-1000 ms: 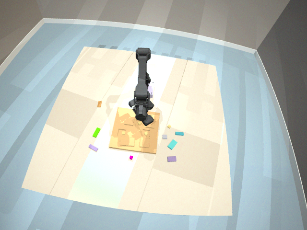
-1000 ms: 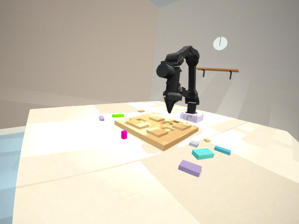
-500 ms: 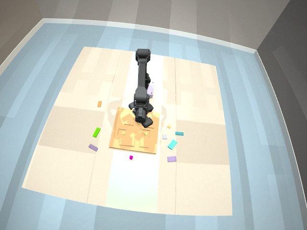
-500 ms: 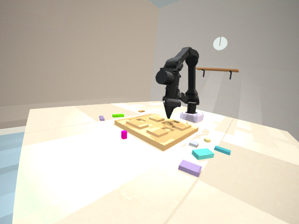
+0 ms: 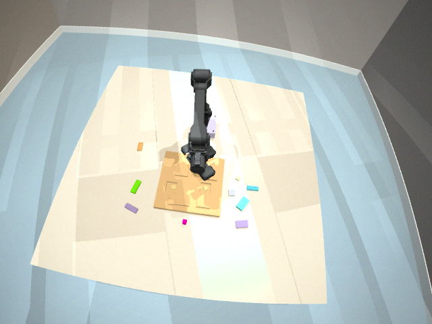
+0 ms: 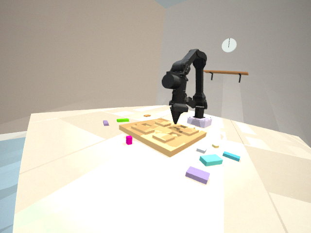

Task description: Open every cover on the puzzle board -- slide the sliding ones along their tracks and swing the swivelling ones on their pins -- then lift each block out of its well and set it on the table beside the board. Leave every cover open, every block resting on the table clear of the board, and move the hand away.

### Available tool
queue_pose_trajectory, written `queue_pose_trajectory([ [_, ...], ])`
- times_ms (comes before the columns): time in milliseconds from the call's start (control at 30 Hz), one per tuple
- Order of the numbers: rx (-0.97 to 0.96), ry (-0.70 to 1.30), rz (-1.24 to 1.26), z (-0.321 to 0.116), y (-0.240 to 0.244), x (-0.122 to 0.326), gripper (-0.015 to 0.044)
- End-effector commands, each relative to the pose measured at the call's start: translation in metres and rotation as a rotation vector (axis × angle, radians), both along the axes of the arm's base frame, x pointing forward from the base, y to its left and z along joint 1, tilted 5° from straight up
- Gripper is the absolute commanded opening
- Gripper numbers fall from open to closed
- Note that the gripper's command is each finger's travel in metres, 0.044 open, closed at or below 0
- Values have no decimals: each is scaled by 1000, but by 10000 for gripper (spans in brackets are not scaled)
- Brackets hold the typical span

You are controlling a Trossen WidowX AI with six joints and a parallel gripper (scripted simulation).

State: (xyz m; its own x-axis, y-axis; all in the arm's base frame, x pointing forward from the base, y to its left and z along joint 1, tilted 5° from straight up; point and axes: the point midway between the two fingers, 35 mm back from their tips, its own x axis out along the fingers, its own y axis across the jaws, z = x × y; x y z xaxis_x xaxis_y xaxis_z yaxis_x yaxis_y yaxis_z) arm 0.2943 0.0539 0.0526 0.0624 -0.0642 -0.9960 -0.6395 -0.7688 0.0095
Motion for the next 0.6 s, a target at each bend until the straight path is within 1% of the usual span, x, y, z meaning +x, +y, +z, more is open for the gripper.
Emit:
queue_pose_trajectory([
  [0,-1,1,4,-1,0,0,144],
  [200,-1,1,4,-2,0,0,144],
  [300,3,-4,-65,-3,0,0,144],
  [400,14,-14,-231,-5,0,0,144],
  [567,36,-38,-591,-10,-1,1,144],
])
